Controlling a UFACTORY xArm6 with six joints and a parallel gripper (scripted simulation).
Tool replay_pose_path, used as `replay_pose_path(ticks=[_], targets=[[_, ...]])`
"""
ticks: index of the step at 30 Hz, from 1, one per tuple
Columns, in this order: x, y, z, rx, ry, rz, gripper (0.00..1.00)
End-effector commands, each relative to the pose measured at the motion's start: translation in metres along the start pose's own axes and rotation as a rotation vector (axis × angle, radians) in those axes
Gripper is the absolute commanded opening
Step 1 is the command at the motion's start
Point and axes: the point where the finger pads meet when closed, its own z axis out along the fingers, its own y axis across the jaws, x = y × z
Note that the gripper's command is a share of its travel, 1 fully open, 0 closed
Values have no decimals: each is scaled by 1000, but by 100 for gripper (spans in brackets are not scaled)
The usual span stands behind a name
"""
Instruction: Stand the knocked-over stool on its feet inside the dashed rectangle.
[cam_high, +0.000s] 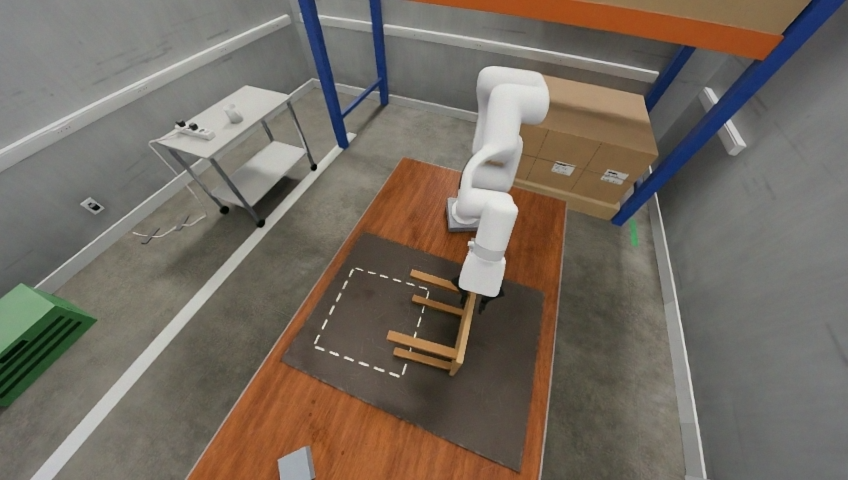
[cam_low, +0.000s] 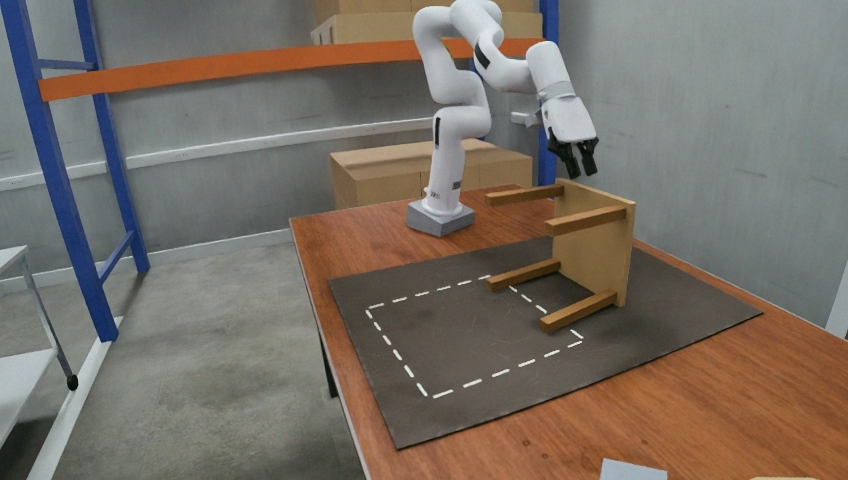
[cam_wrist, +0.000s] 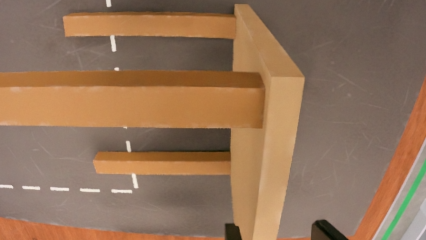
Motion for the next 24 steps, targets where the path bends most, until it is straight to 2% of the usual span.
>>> replay_pose_path(ticks=[1, 15, 24], targets=[[-2, 0, -1, -1, -4, 0, 45], [-2, 0, 5, -1, -4, 0, 45], [-2, 0, 25, -1, -4, 0, 45]])
